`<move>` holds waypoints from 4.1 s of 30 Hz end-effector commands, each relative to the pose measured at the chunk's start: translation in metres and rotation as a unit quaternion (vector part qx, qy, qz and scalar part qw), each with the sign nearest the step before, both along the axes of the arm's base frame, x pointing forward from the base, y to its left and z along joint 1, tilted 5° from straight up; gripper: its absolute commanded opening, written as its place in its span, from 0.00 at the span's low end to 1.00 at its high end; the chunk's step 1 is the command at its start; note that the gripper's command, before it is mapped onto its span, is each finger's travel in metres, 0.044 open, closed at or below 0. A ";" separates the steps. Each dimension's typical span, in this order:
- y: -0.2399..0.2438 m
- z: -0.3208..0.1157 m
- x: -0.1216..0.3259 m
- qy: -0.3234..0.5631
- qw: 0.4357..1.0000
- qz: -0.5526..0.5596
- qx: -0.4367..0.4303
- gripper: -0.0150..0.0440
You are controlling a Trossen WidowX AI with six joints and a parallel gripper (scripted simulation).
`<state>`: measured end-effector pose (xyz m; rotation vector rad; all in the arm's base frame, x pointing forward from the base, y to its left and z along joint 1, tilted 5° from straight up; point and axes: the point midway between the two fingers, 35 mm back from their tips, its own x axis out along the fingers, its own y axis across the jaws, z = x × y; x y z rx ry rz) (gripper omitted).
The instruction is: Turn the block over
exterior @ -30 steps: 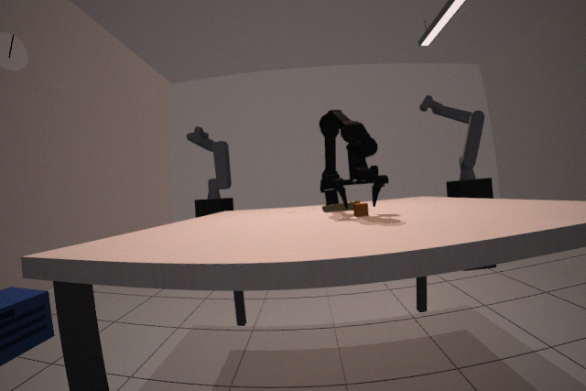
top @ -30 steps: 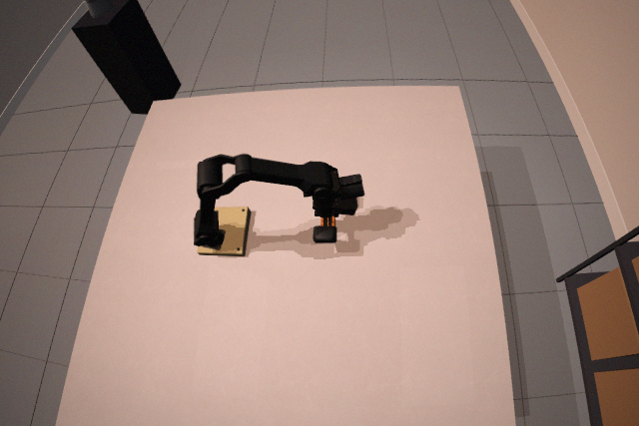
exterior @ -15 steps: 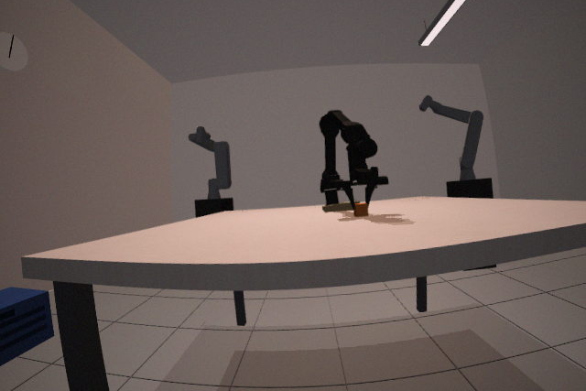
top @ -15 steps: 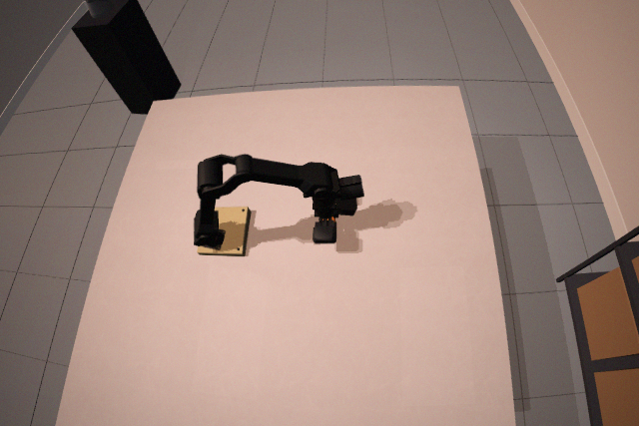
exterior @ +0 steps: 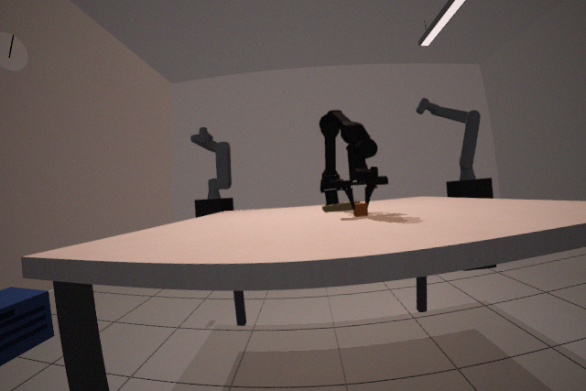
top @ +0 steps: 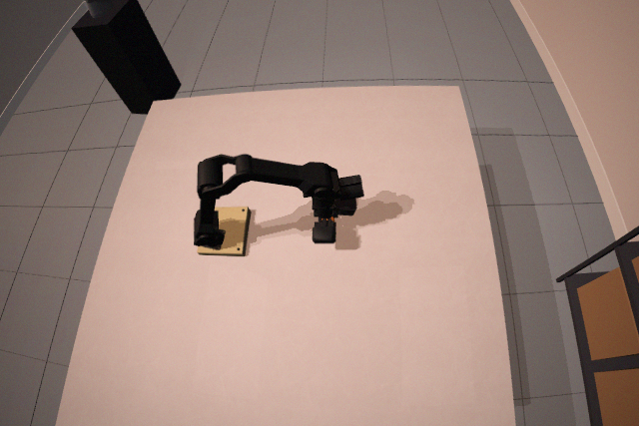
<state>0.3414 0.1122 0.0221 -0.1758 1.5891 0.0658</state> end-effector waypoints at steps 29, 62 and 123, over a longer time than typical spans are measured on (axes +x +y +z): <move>0.004 0.020 0.003 -0.142 0.989 0.016 0.023 0.25; 0.006 -0.003 0.008 -0.339 0.939 0.028 0.056 0.25; 0.000 -0.008 -0.006 -0.503 0.860 0.035 0.081 1.00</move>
